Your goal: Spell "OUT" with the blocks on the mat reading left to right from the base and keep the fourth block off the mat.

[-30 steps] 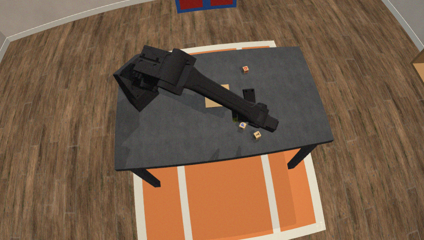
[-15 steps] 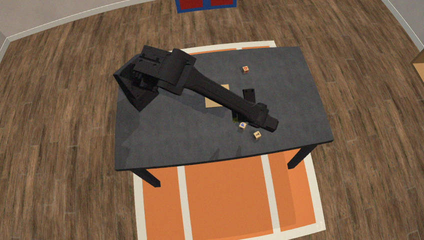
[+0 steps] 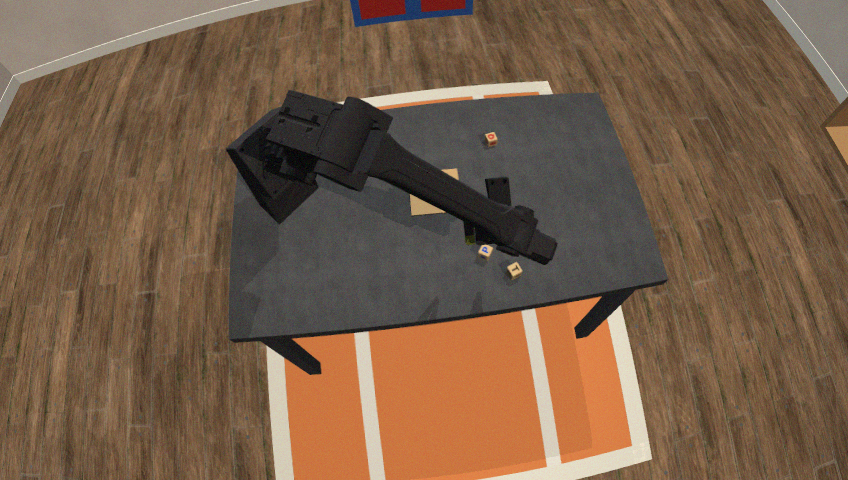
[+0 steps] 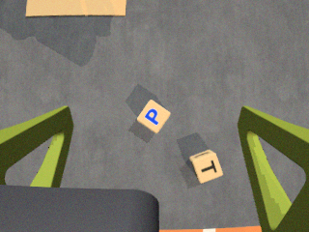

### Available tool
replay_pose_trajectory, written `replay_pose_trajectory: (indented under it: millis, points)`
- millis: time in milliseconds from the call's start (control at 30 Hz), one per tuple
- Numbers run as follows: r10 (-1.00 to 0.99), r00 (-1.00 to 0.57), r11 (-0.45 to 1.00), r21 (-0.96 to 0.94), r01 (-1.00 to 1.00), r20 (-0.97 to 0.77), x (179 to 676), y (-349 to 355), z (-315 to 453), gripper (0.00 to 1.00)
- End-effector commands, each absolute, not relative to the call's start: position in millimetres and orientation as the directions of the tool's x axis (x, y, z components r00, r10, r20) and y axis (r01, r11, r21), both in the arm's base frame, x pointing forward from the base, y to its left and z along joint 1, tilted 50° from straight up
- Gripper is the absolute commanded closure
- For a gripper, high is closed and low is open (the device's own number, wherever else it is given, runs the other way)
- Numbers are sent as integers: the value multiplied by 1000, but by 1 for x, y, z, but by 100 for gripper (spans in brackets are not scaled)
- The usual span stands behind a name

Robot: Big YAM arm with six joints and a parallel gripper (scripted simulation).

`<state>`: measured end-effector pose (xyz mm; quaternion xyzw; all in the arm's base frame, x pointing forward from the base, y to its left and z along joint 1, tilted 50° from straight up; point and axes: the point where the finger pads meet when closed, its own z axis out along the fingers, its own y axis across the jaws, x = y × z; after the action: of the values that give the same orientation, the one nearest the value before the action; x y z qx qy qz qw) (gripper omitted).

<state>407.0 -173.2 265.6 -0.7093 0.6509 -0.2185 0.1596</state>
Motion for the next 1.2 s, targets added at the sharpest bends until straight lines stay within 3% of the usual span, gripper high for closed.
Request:
replay_pose_trajectory:
  millis: [0,167,433,1167]
  points:
    - [-991,68,-117,-515,-849,113,411,-176,273,0]
    - [-991,64,-115,-519,-847,115,414,-179,284,0]
    - [-992,47,-102,-527,-843,117,432,-197,377,0]
    - [-991,59,-115,-530,-840,121,432,-190,377,0]
